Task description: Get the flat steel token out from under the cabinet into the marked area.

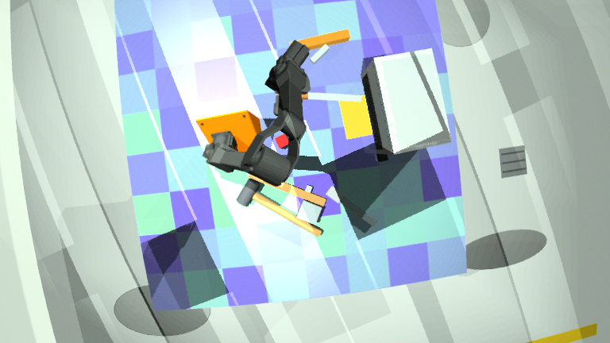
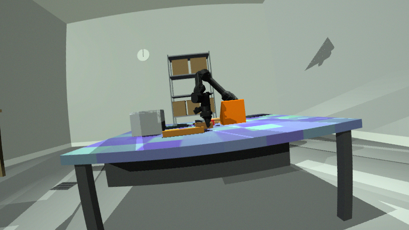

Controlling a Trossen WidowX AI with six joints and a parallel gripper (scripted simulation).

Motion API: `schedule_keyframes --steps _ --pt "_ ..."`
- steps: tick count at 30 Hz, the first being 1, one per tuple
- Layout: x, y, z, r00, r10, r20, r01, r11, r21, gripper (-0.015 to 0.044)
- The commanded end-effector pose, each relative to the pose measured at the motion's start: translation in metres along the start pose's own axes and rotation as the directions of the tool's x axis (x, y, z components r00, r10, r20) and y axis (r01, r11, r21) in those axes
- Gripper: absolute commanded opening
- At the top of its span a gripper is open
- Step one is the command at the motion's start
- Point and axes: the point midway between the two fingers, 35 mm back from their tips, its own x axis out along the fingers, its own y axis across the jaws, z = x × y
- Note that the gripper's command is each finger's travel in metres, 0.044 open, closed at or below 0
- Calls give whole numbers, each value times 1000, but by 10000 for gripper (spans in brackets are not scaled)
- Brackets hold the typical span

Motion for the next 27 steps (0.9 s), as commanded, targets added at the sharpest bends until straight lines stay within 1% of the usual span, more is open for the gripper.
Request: schedule_keyframes --steps 1,27 --pt "0 1 0 1000 0 0 0 1000 2 0" --pt "-4 23 -4 1000 0 -1 1 997 83 0"
